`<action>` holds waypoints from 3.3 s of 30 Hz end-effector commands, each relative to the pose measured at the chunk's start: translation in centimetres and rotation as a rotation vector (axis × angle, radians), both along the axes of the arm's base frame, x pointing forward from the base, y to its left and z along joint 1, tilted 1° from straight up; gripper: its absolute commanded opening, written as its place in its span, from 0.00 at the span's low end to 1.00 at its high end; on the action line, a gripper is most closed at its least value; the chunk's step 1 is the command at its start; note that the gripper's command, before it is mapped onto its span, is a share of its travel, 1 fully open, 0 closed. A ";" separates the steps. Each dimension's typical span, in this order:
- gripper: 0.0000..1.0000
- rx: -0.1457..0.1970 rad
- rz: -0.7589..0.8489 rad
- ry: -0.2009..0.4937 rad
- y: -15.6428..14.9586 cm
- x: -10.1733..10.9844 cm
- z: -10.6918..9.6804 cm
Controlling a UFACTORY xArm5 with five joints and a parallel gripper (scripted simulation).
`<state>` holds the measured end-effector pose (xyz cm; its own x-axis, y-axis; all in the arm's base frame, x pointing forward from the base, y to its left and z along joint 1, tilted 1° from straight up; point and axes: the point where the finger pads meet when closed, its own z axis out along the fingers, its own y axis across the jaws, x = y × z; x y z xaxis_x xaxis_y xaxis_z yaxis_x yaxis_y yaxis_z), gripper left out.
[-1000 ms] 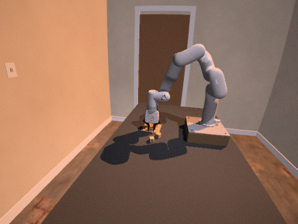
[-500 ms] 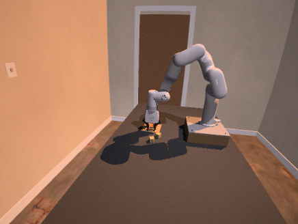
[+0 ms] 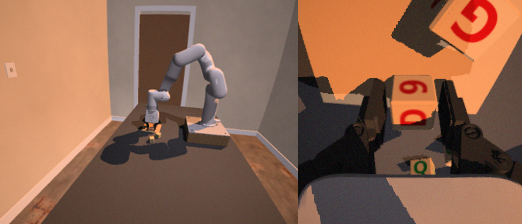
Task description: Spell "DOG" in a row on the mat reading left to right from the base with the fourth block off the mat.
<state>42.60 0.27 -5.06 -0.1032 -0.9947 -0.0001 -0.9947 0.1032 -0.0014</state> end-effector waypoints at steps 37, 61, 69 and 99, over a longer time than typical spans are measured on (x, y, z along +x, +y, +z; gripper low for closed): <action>1.00 0.000 0.000 -0.004 0.1 0.1 8.9; 1.00 0.000 0.144 -0.004 -0.2 0.0 8.8; 1.00 -0.001 0.381 -0.004 -0.8 -0.3 8.8; 1.00 -0.005 1.168 -0.004 -2.7 -1.2 8.7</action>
